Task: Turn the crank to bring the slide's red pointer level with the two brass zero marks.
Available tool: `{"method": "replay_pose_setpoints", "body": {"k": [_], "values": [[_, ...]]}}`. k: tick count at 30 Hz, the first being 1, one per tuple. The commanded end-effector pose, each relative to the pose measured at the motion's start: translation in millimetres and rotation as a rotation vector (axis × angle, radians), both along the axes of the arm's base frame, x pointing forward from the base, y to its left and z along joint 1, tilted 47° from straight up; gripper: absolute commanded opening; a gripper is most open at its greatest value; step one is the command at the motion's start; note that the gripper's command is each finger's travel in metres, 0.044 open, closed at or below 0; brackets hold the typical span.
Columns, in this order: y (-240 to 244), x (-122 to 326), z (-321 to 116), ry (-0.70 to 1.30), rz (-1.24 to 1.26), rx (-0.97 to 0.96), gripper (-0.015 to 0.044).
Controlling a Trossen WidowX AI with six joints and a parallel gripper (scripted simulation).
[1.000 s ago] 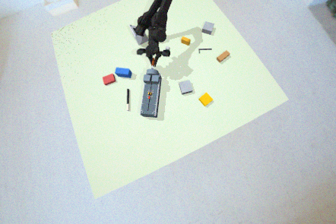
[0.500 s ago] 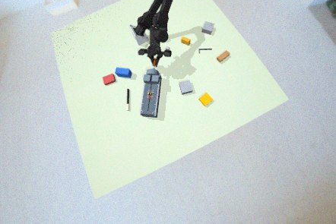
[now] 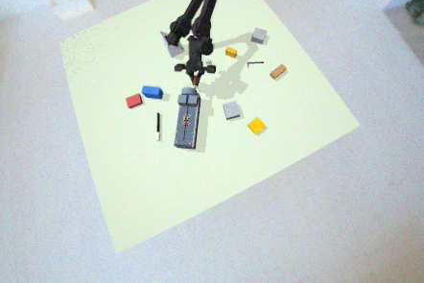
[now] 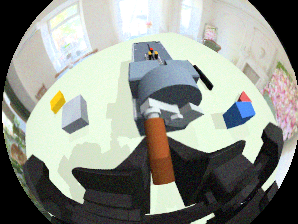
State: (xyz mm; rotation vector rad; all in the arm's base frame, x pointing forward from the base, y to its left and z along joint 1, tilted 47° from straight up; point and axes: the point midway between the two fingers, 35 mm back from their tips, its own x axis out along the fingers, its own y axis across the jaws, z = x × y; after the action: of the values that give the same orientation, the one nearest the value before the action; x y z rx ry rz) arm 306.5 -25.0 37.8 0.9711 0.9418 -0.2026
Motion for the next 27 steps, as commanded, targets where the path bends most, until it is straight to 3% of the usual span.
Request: {"method": "replay_pose_setpoints", "body": {"k": [1, 27], "values": [[9.1, 3.1, -2.1, -0.004, 0.011, 0.006, 0.0000], [27.2, 0.4, -25.9, -0.004, 0.011, 0.007, 0.0000]]}}
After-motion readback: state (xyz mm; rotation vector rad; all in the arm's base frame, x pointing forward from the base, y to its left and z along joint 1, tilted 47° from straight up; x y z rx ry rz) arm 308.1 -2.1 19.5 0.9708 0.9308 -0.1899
